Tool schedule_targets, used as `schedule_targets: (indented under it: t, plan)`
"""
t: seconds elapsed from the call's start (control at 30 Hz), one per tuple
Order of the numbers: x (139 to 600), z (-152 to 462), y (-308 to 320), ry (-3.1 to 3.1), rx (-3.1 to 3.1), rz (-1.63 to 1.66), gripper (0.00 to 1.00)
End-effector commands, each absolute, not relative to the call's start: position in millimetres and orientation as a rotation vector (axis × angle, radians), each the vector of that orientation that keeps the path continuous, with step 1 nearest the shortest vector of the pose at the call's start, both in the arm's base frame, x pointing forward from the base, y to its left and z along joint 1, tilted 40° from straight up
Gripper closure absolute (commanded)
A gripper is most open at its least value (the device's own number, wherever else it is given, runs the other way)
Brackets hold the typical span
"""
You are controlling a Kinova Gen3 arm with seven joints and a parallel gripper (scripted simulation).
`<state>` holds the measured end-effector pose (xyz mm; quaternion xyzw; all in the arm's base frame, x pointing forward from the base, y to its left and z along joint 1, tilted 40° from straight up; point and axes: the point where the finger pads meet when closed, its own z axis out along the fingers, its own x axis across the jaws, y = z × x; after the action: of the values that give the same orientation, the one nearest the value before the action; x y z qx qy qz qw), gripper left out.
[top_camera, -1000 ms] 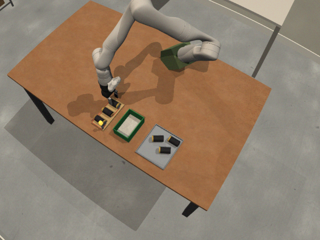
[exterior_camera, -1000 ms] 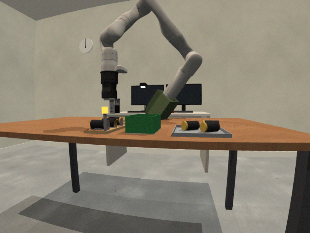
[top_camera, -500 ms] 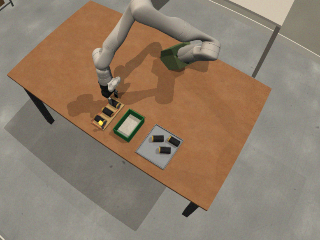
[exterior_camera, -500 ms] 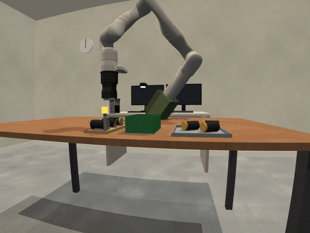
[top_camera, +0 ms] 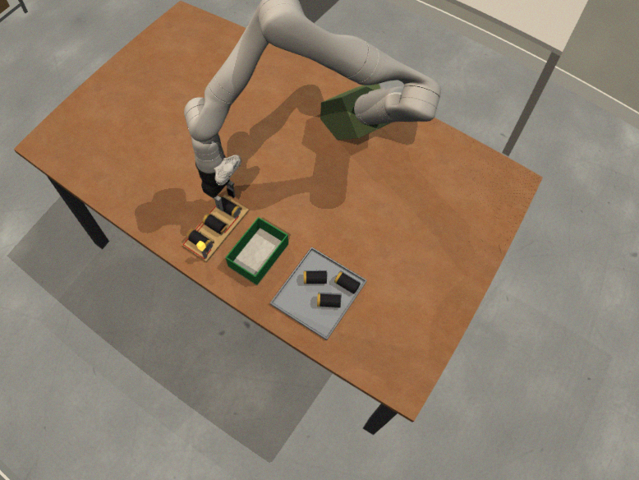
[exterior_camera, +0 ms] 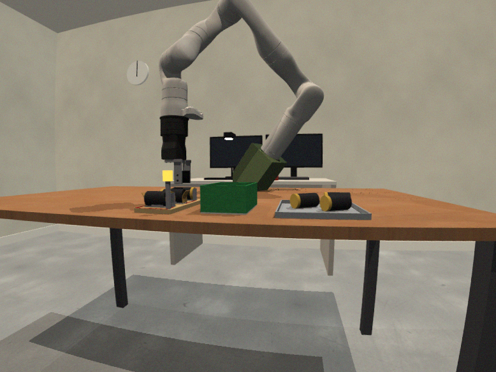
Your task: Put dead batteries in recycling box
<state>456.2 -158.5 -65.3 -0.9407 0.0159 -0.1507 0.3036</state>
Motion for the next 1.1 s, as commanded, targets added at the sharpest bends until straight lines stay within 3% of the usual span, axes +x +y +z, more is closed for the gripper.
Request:
schedule_targets:
  t: [0.0,0.97,1.0,1.07]
  plan:
    - [457,-71,-151,0.037,-2.487,-0.392,0.1]
    - [465,-92,-135,0.037,-2.487,-0.392,0.1]
    - [465,-92,-135,0.037,-2.487,-0.392,0.43]
    - [465,-92,-135,0.037,-2.487,-0.392,0.43]
